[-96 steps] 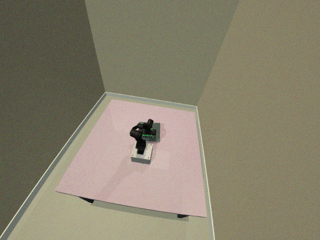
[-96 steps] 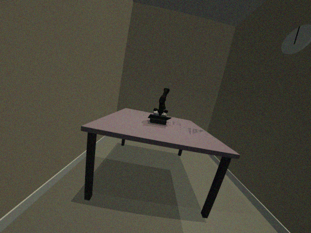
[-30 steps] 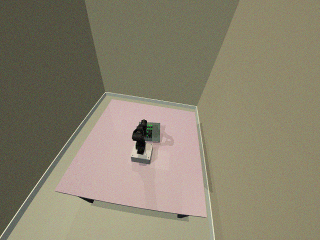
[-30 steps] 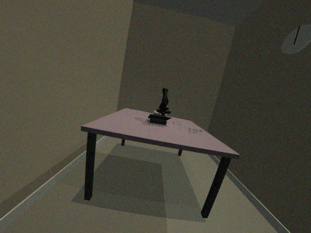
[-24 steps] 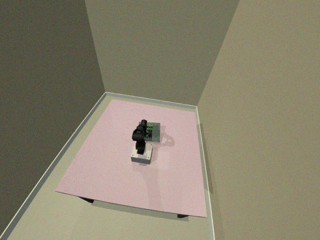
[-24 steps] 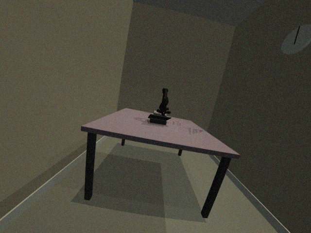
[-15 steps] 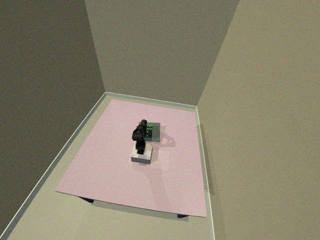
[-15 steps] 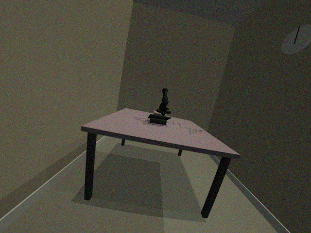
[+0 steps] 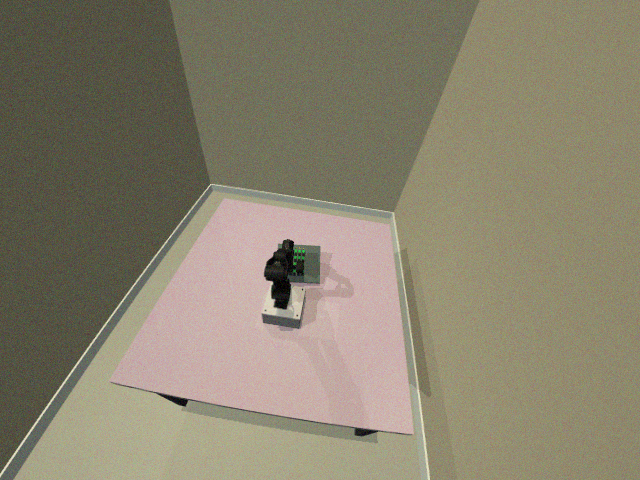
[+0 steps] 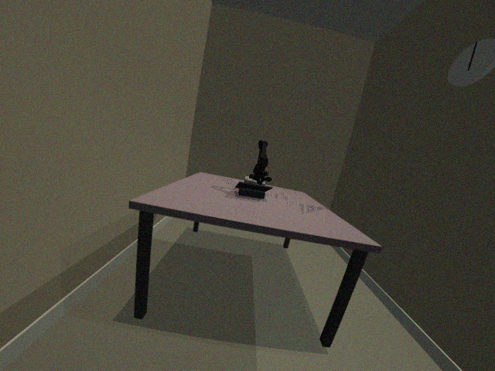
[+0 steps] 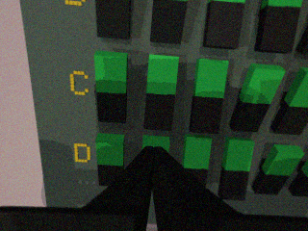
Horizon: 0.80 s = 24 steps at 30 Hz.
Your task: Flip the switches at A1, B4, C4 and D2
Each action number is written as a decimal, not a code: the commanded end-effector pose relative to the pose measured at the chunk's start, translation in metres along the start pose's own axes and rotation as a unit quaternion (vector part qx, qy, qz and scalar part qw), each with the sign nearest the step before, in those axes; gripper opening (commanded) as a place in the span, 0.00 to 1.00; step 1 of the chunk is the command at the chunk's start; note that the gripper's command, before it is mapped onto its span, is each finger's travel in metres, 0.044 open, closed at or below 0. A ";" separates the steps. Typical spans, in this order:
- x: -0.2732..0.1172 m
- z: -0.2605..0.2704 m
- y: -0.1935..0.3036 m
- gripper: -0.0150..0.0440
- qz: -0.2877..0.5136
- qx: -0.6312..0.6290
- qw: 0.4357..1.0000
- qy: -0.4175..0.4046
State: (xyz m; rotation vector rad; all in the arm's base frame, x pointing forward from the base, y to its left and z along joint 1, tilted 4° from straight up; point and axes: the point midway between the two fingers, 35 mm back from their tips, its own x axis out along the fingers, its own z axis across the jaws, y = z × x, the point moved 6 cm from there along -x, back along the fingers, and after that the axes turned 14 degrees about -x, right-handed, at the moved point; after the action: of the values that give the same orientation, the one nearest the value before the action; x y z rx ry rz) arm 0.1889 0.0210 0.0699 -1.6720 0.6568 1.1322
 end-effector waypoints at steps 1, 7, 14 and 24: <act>0.001 -0.001 0.000 0.25 0.000 0.002 1.000 0.003; 0.002 -0.001 0.000 0.25 0.000 0.002 1.000 0.003; 0.003 -0.001 0.000 0.25 0.000 0.002 1.000 0.003; -0.029 -0.001 -0.002 0.25 -0.006 0.001 1.000 0.003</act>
State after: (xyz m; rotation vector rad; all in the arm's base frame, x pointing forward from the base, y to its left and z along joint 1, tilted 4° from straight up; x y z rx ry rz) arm 0.1840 0.0198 0.0761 -1.6659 0.6678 1.1384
